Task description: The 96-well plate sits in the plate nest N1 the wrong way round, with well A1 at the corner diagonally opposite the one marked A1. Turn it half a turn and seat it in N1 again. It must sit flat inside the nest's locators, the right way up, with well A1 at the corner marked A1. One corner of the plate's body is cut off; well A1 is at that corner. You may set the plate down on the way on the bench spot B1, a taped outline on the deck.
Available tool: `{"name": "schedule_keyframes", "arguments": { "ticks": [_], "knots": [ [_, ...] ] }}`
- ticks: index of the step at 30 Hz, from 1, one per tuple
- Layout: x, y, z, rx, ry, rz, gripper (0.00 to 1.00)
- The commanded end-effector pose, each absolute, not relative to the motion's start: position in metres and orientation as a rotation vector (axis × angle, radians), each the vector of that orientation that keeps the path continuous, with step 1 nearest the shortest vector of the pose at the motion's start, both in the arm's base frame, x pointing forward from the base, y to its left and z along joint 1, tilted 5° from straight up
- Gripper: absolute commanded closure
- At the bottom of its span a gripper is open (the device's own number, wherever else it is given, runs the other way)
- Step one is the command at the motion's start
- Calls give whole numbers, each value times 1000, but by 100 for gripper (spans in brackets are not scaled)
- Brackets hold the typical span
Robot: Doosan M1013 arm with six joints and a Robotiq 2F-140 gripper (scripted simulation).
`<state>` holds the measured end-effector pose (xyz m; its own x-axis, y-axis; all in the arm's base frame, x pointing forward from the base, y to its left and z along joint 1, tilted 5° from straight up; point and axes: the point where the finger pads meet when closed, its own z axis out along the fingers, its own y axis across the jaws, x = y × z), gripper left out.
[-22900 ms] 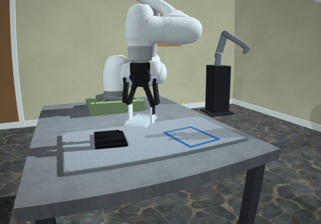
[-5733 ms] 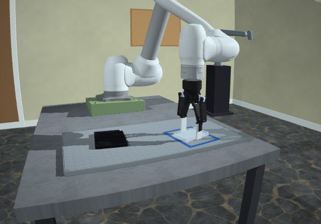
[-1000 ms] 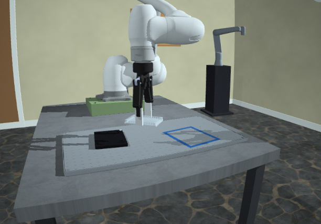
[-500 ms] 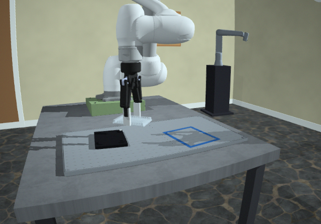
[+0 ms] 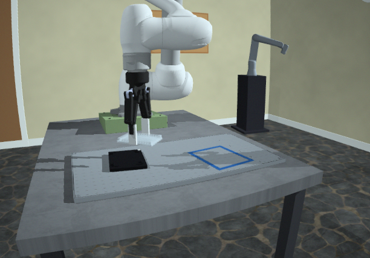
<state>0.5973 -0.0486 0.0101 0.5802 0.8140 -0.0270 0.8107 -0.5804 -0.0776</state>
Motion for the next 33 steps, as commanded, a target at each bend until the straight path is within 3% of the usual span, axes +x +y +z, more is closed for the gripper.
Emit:
{"name": "schedule_keyframes", "arguments": {
  "ticks": [1, 17, 33],
  "knots": [
    [596, -59, 10, -2741, -1411, 91, 100],
    [590, -97, 11, -2741, -1411, 91, 100],
    [590, -97, 11, -3008, -742, 110, 100]
  ]
}}
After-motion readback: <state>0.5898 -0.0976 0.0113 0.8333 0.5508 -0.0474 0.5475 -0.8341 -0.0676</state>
